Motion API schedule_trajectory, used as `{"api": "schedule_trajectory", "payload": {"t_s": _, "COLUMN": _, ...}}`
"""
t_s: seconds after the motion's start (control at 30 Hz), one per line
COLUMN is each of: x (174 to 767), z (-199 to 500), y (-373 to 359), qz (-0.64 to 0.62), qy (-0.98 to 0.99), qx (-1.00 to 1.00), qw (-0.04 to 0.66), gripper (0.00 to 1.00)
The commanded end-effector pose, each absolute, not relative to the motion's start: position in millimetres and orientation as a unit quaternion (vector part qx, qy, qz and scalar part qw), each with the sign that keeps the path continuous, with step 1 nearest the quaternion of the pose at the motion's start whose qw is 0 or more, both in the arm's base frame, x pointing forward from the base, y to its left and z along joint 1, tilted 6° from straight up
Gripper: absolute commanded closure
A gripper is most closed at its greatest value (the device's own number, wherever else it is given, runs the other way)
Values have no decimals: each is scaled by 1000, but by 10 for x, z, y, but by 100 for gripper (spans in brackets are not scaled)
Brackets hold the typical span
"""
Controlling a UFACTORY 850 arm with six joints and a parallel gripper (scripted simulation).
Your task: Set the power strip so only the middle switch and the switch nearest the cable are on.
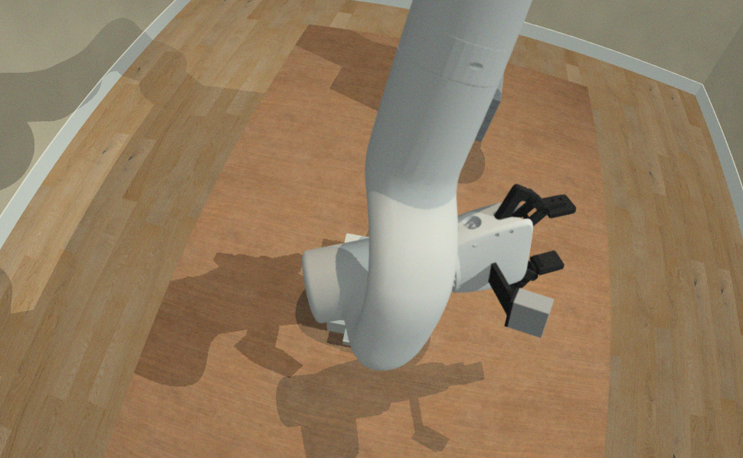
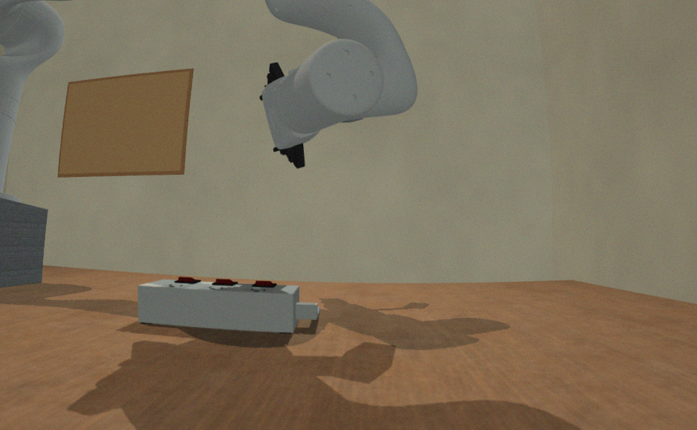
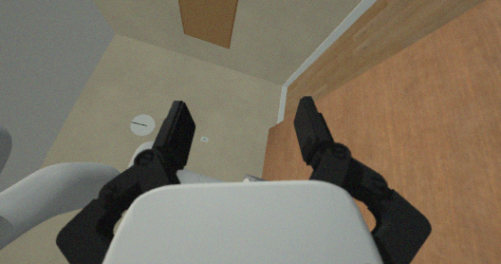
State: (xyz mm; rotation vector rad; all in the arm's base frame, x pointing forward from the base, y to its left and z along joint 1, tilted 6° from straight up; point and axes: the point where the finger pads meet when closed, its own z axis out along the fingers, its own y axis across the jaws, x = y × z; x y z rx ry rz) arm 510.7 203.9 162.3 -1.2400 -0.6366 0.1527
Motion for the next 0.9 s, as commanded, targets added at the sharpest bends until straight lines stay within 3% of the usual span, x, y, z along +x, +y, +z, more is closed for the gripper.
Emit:
{"api": "schedule_trajectory", "payload": {"t_s": 0.0, "x": 5112, "z": 1631, "y": 2038, "qz": 70, "qy": -294, "qx": -570, "qw": 764, "gripper": 0}}
{"api": "schedule_trajectory", "payload": {"t_s": 0.63, "x": 5103, "z": 1624, "y": 2037, "qz": 70, "qy": -296, "qx": -571, "qw": 763, "gripper": 0}}
{"api": "schedule_trajectory", "payload": {"t_s": 0.87, "x": 4838, "z": 1435, "y": 1989, "qz": 85, "qy": -358, "qx": -573, "qw": 732, "gripper": 0}}
